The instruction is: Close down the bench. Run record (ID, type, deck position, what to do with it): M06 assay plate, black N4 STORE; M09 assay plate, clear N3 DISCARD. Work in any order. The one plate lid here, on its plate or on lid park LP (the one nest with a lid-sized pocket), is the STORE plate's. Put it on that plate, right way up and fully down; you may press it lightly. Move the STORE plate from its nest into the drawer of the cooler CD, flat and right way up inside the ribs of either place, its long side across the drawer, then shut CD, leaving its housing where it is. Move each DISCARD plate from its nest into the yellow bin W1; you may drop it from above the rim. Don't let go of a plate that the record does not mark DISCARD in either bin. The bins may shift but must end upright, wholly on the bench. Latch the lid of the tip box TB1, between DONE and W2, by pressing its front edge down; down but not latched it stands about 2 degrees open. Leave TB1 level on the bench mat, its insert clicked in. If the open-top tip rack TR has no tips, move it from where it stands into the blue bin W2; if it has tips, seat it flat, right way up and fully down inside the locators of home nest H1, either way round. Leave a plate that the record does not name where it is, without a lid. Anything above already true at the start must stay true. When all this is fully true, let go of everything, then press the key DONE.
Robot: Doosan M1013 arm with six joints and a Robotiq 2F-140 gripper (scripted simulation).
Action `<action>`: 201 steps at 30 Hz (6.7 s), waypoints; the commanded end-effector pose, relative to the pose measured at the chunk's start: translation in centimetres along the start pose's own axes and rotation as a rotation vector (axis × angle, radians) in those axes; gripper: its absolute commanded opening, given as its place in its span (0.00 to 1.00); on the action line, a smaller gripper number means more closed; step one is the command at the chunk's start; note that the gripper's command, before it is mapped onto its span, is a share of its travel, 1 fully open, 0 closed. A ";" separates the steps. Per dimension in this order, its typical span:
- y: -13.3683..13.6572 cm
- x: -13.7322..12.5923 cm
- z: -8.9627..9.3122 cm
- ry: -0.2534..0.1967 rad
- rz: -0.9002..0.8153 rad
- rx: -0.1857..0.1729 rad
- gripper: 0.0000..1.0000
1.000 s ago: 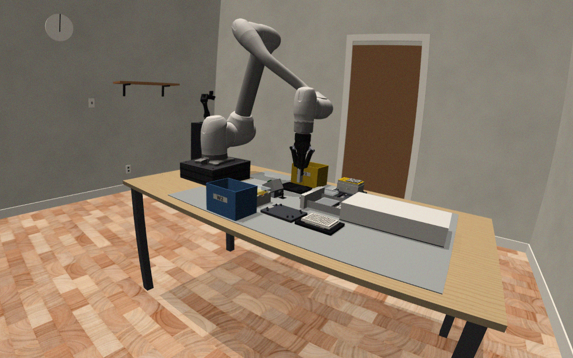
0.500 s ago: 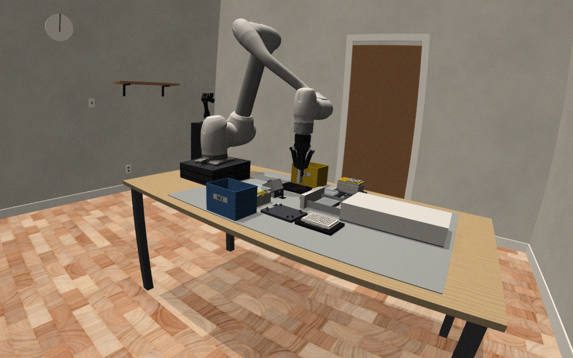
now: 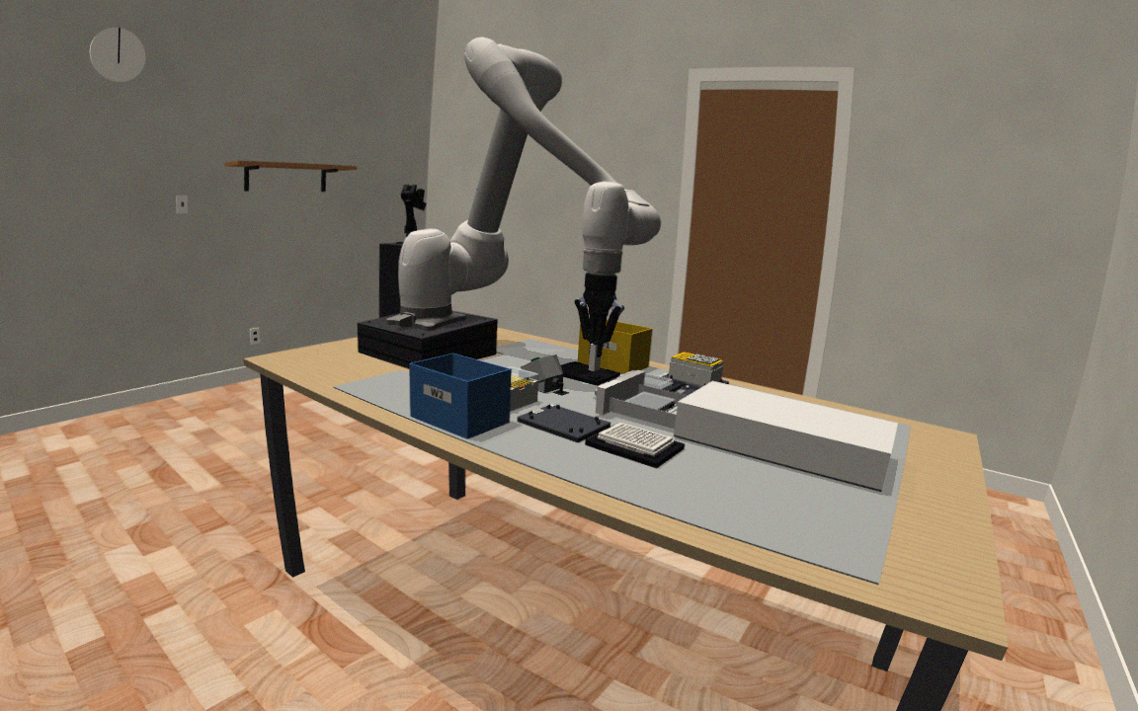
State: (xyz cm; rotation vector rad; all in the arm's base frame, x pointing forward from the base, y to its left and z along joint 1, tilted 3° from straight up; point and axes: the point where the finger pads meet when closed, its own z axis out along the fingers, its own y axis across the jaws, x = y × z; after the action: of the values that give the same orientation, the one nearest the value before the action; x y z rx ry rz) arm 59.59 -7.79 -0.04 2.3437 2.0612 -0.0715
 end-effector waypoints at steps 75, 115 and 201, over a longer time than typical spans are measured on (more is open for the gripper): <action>0.0 0.0 6.9 0.000 0.000 0.000 0.00; 1.6 0.0 6.9 0.000 0.000 0.000 0.00; 11.4 0.0 6.9 0.000 0.000 0.000 0.00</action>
State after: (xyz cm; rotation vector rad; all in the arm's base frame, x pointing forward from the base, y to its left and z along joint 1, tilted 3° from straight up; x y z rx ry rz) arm 70.31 -9.51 -7.09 2.3437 2.0612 -0.0716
